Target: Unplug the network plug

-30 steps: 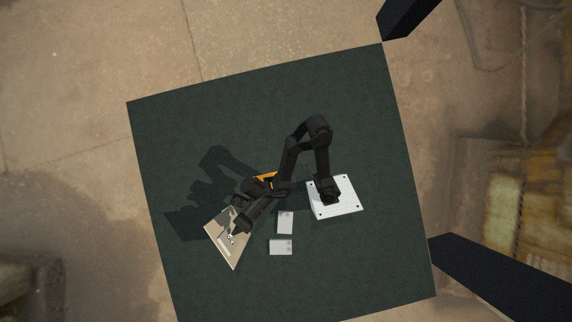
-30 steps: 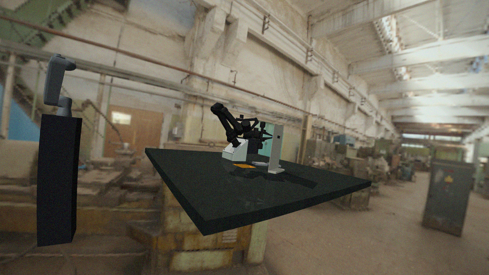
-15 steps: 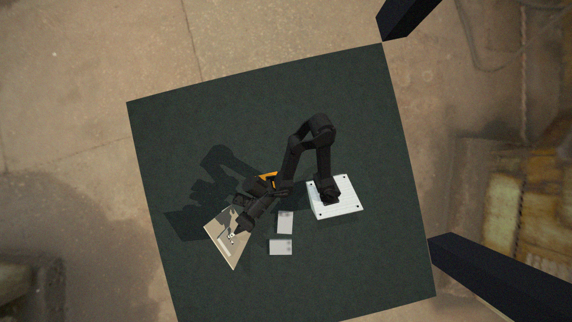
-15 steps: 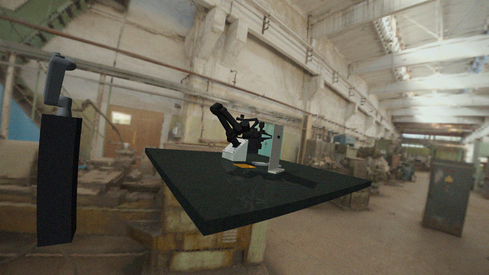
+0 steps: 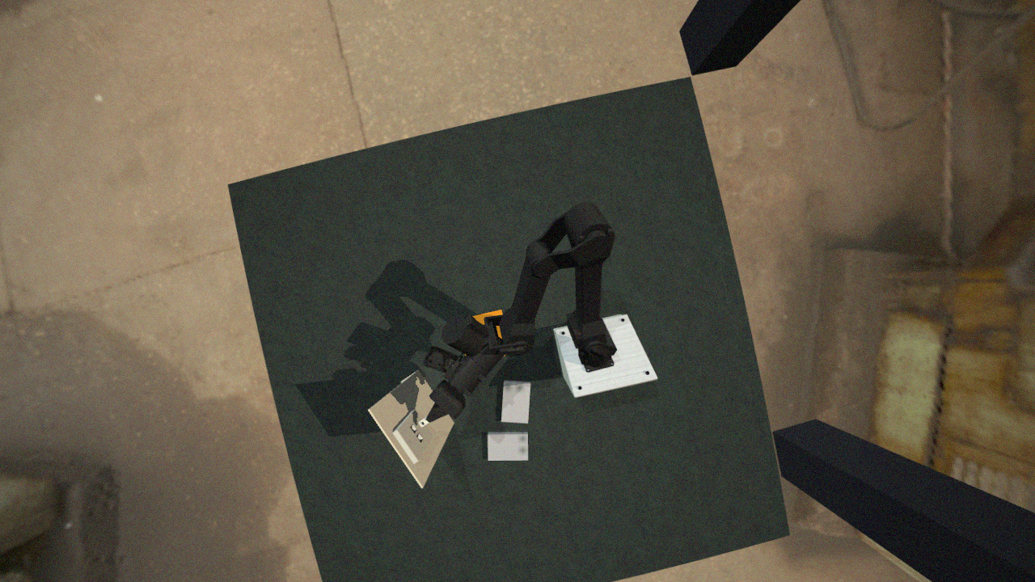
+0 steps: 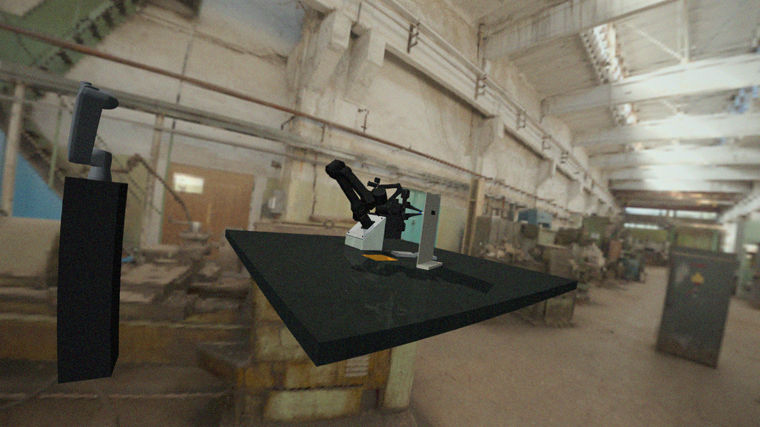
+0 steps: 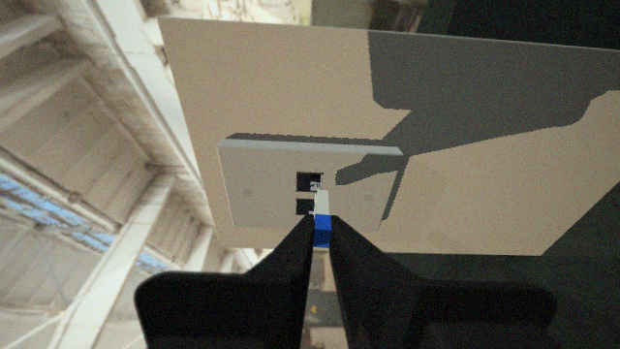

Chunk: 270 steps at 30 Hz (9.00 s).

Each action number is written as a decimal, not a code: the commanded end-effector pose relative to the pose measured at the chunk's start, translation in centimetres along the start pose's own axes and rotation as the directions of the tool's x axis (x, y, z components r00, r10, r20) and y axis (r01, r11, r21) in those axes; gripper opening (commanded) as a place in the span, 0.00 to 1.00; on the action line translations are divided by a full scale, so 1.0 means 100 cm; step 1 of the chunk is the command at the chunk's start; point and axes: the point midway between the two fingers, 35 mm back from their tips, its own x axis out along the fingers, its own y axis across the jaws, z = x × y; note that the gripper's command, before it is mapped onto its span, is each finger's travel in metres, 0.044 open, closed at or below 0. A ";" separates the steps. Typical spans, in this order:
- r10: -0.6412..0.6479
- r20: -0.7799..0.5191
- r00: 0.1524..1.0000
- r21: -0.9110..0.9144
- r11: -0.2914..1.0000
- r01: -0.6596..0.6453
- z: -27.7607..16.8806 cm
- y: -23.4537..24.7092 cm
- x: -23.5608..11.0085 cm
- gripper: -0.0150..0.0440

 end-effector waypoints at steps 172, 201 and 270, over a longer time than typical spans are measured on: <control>-0.815 0.474 0.333 0.671 0.579 0.464 0.010 -0.118 -0.135 0.25; -0.820 0.466 0.333 0.675 0.573 0.465 0.009 -0.140 -0.130 0.25; -0.815 0.475 0.331 0.669 0.579 0.466 0.012 -0.181 -0.137 0.25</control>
